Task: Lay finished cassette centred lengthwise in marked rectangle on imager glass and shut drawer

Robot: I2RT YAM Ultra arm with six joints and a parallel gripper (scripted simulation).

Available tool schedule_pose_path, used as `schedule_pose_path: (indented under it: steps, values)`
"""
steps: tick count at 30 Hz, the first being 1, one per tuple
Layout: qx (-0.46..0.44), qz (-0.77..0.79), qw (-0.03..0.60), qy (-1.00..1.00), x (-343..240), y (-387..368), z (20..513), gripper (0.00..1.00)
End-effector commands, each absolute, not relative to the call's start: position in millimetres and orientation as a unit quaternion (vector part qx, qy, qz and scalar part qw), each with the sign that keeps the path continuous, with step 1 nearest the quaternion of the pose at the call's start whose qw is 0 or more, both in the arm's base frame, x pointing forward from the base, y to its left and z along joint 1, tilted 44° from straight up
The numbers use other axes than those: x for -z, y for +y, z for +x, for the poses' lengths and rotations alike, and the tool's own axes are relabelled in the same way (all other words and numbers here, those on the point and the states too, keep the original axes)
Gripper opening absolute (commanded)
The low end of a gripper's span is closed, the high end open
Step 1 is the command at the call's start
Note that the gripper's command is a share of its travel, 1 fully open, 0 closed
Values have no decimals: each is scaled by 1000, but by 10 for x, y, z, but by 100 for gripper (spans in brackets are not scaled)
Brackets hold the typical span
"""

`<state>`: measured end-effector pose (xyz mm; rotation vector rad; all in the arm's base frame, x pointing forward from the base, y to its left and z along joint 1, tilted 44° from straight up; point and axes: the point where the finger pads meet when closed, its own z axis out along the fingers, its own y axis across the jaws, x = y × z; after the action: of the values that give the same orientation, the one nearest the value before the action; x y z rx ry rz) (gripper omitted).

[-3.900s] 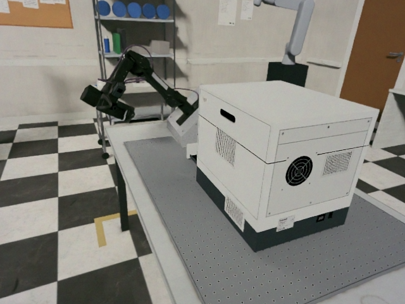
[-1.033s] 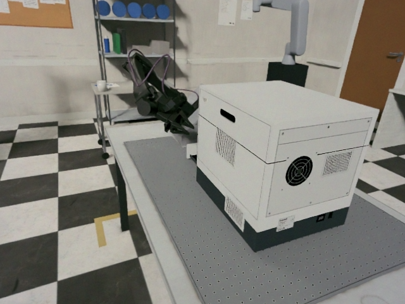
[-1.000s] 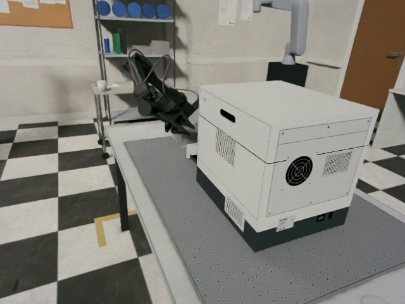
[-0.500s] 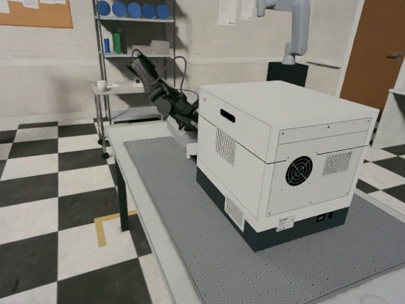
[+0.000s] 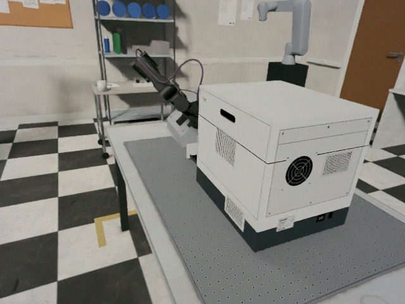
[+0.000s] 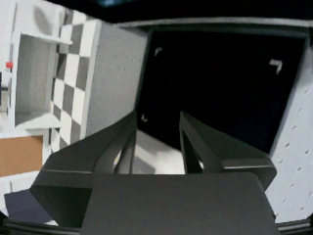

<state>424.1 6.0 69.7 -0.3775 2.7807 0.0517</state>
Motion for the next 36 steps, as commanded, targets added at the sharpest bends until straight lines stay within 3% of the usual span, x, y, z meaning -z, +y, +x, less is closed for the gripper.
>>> schedule_pose_path:
  steps: [1,16,20,24,33,36]
  values:
    - [-2,-113,139,984,-646,187,4195,35]
    - [83,-69,23,994,-177,355,3575,35]
    - [106,-59,26,992,-236,402,3631,35]
    - [152,-51,-16,987,-69,394,3307,35]
    - [277,-39,-39,959,-25,394,2901,35]
    - [284,-33,-21,958,-90,455,3017,35]
